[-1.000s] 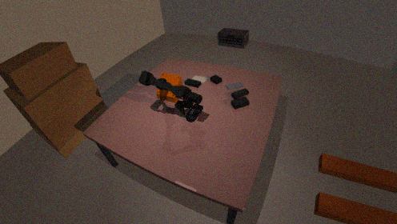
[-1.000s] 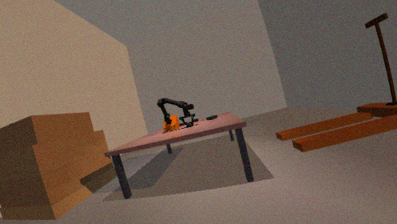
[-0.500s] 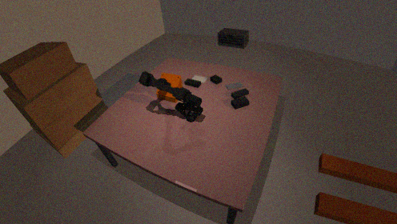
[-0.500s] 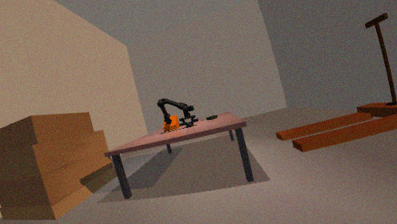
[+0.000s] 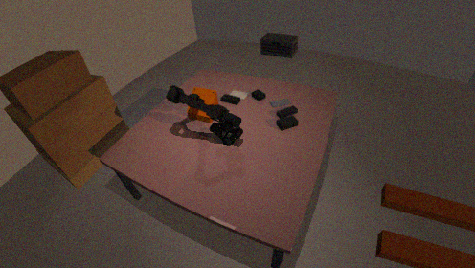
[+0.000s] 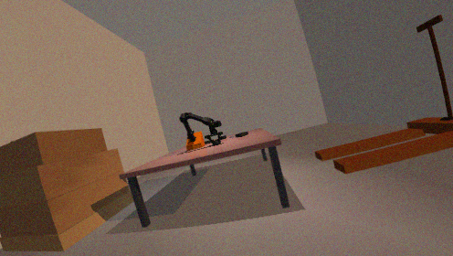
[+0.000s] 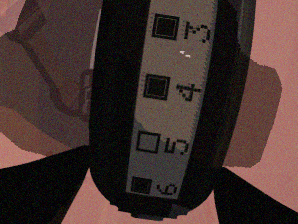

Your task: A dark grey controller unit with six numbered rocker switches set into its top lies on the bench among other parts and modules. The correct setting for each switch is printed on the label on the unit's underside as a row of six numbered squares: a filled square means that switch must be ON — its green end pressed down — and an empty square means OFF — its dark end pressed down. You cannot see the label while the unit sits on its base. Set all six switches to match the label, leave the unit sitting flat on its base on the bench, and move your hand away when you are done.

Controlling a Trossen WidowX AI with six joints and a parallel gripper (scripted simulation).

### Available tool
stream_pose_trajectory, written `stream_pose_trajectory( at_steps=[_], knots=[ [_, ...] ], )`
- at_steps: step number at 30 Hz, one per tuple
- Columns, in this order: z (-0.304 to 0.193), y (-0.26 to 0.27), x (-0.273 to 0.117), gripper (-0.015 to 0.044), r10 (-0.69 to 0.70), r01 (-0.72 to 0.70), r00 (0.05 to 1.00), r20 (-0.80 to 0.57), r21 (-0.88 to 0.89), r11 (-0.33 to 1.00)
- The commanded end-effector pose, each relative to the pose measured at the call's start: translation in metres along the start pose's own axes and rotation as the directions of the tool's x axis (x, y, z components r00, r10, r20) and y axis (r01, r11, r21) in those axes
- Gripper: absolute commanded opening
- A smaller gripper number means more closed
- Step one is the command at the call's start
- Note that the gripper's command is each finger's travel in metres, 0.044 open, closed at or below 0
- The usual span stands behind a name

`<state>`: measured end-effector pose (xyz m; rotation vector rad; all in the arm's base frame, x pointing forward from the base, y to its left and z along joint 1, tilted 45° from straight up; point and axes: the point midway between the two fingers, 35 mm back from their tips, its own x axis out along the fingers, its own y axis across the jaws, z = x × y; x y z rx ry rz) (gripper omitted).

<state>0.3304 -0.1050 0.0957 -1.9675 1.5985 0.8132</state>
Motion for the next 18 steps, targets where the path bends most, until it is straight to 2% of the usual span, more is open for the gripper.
stream_pose_trajectory(
  at_steps=[1,18],
  knots=[
    [0.001,0.0,-0.001,0.0326,-0.001,0.001,1.0,0.003,-0.006,1.0],
    [0.004,0.0,-0.011,0.0336,-0.001,0.001,1.0,0.004,-0.006,1.0]
  ],
)
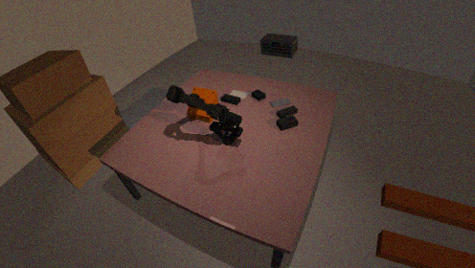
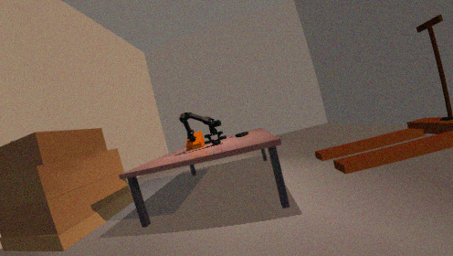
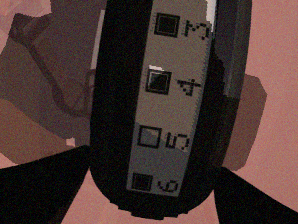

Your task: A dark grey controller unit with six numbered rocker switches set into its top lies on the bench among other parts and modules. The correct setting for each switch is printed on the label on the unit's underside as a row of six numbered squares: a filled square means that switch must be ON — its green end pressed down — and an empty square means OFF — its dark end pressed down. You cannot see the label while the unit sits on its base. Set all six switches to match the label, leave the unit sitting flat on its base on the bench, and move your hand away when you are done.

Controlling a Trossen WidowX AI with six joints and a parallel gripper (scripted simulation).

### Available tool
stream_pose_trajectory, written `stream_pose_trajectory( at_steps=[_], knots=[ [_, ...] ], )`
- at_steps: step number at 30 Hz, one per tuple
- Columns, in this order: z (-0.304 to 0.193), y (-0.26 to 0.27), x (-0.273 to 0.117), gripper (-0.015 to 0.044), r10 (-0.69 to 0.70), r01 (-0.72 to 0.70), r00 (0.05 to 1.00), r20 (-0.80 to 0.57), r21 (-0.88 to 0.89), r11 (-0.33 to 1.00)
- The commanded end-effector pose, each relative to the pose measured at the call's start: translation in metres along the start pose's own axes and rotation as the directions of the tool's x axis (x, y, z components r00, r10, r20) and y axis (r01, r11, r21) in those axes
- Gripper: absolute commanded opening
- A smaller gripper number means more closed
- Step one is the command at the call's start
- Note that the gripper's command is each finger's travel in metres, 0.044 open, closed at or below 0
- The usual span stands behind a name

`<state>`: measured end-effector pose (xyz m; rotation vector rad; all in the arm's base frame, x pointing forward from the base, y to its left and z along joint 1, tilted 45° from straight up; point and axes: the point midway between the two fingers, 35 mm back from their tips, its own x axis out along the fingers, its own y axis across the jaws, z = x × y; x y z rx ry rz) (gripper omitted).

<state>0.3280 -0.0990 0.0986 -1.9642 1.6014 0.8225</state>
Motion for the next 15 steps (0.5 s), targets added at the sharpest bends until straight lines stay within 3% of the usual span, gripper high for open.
stream_pose_trajectory(
  at_steps=[1,15],
  knots=[
    [0.002,-0.001,-0.006,0.0336,-0.006,0.006,1.0,0.0,-0.002,1.0],
    [0.006,-0.001,-0.016,0.0336,-0.006,0.006,1.0,0.001,-0.002,1.0]
  ],
)
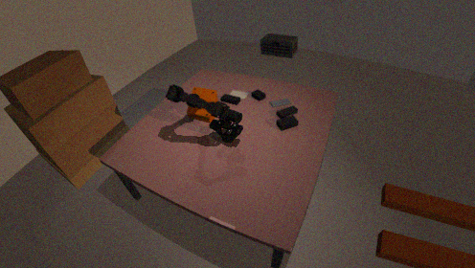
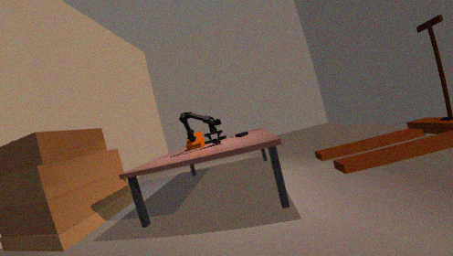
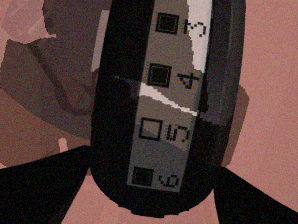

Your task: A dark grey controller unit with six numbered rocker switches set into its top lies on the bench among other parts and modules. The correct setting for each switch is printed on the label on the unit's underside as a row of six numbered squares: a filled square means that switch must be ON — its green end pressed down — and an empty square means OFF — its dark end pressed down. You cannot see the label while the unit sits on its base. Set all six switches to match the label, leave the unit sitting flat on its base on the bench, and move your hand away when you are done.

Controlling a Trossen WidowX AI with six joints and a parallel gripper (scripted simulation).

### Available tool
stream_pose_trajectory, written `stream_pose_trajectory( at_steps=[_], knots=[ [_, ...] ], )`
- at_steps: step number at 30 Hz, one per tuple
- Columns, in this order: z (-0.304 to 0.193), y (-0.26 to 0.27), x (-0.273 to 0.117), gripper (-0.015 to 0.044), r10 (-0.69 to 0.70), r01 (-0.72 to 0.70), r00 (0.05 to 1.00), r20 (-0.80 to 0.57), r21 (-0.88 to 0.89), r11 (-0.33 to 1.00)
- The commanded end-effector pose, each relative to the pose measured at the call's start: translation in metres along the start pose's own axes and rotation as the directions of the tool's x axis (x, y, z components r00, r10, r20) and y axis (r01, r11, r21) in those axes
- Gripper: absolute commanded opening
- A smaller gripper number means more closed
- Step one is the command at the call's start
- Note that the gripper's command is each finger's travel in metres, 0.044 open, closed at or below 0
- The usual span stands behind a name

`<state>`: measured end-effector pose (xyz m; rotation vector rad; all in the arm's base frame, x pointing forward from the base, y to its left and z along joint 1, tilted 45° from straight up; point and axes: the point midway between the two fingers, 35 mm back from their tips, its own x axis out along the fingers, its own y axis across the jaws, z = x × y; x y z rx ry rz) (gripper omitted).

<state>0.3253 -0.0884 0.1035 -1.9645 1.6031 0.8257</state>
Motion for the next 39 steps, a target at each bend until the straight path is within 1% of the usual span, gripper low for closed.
stream_pose_trajectory(
  at_steps=[1,39],
  knots=[
    [0.002,-0.002,-0.006,0.0336,-0.008,0.008,1.0,0.0,0.001,1.0],
    [0.018,-0.002,-0.032,0.0335,-0.007,0.007,1.0,0.002,0.0,1.0]
  ],
)
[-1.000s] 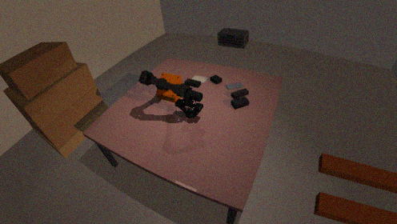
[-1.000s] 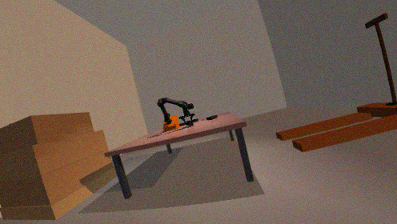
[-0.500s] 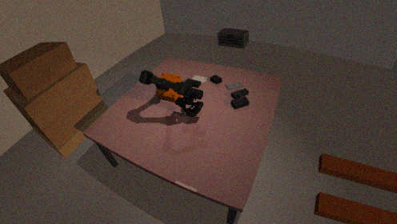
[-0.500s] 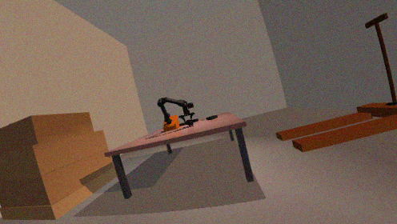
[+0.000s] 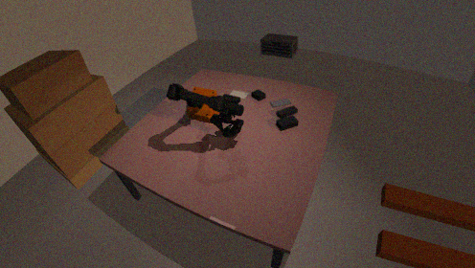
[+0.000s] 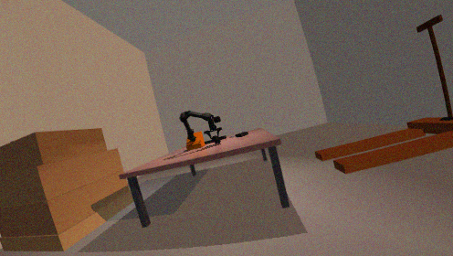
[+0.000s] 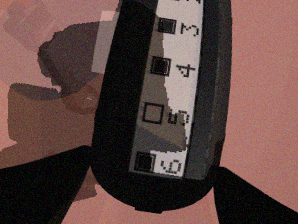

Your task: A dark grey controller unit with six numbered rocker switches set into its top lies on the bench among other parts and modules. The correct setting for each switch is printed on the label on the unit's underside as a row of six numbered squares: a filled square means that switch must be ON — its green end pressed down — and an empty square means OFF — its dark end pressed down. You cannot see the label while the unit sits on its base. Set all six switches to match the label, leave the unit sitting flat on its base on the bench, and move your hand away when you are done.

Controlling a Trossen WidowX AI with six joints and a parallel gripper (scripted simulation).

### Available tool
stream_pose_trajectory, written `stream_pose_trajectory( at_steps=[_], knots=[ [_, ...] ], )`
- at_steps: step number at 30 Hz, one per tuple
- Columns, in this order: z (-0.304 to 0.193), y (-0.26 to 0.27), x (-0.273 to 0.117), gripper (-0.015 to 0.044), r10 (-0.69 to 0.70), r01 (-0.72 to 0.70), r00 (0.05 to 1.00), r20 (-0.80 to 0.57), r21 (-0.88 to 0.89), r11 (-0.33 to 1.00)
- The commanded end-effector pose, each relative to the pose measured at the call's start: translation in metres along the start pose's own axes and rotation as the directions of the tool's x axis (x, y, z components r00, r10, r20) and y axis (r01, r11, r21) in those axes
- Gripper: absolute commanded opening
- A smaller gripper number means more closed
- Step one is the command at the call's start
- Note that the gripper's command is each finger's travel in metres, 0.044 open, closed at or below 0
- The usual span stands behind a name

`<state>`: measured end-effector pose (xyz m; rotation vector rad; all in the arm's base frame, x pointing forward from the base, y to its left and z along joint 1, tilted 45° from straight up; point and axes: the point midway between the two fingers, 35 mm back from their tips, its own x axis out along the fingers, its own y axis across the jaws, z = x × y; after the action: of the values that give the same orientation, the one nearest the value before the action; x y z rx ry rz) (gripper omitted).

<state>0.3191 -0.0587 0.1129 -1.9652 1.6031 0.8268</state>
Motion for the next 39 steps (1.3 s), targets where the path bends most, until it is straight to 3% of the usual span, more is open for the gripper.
stream_pose_trajectory(
  at_steps=[1,39],
  knots=[
    [0.003,-0.002,-0.005,0.0335,-0.008,0.008,1.0,0.002,0.001,1.0],
    [0.025,-0.002,-0.027,0.0335,-0.007,0.007,1.0,0.004,0.001,1.0]
  ],
)
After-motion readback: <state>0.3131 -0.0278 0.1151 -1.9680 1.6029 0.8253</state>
